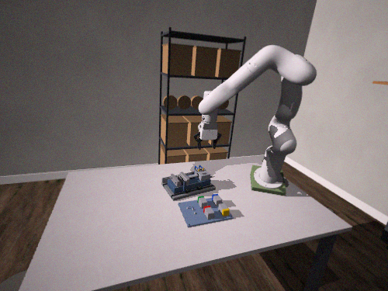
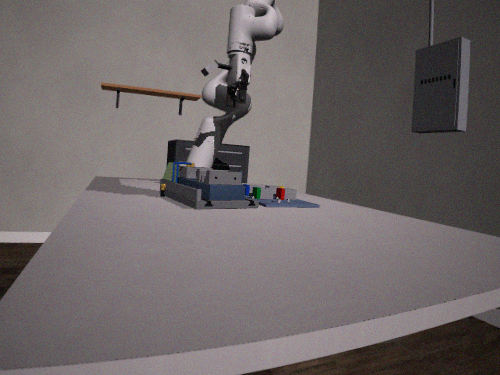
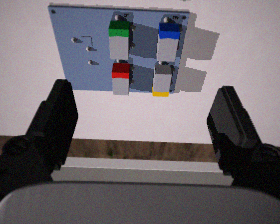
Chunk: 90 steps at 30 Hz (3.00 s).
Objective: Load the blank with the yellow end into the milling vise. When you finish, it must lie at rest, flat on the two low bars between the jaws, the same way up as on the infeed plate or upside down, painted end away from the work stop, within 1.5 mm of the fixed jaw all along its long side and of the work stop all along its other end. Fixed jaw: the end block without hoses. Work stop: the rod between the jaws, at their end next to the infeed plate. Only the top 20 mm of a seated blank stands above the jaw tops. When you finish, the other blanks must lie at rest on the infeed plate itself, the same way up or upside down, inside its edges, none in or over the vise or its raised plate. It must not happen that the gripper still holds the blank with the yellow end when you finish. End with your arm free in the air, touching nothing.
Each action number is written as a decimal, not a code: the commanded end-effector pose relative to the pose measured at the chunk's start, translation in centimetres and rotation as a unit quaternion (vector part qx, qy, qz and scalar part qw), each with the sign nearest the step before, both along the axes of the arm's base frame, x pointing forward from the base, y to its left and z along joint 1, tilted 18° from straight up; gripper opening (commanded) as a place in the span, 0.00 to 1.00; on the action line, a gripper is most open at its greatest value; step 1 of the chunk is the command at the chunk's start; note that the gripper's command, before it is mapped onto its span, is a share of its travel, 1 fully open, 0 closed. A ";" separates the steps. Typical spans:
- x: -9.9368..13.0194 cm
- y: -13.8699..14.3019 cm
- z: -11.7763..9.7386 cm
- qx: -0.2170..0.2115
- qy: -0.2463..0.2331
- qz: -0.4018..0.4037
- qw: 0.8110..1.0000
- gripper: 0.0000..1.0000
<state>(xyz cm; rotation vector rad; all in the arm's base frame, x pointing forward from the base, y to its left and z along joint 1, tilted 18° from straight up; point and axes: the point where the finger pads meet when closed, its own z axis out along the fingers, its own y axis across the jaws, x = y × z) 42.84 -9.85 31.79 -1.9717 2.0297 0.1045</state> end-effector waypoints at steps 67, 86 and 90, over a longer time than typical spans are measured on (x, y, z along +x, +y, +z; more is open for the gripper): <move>0.0 0.2 0.2 0.000 -0.001 0.000 1.000 1.00; 0.0 2.2 0.7 0.000 -0.001 0.000 1.000 1.00; 0.0 4.1 1.2 0.000 -0.001 0.000 1.000 1.00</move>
